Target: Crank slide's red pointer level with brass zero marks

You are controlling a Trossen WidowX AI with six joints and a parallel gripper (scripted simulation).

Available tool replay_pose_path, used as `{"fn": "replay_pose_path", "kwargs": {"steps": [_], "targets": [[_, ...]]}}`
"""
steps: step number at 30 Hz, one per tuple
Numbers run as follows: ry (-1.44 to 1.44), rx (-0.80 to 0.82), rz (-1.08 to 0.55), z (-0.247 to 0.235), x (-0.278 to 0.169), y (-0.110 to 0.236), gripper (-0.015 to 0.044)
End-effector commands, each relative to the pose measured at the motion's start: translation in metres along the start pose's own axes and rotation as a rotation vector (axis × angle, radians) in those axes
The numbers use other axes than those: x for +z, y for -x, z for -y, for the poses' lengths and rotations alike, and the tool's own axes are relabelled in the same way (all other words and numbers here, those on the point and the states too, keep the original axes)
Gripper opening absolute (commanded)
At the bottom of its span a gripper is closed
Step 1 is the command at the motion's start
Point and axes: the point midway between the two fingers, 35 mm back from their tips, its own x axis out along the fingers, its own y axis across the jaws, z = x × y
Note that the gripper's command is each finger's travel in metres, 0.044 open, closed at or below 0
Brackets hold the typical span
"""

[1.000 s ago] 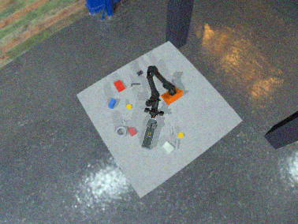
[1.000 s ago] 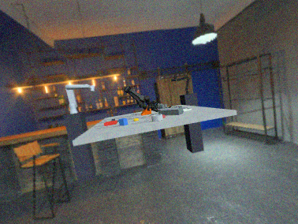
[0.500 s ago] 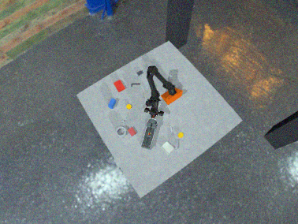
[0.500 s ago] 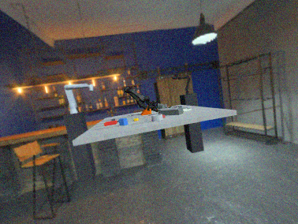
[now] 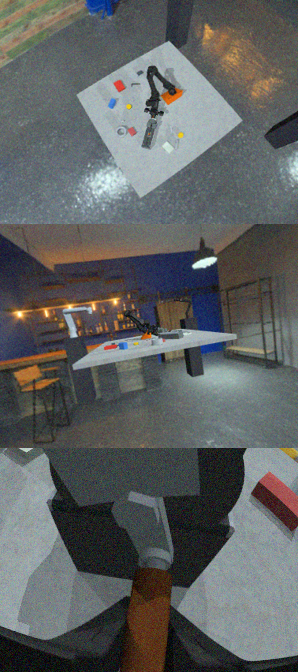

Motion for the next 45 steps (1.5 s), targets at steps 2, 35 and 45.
{"fn": "replay_pose_path", "kwargs": {"steps": [2,35,45], "targets": [[0.002,-0.006,0.001,0.0012,0.0003,0.0004,0.0],[0.0,-0.001,0.0,0.0001,0.0,0.0,0.0236],[0.0,0.0,0.0,0.0002,0.0026,0.002,0.044]]}}
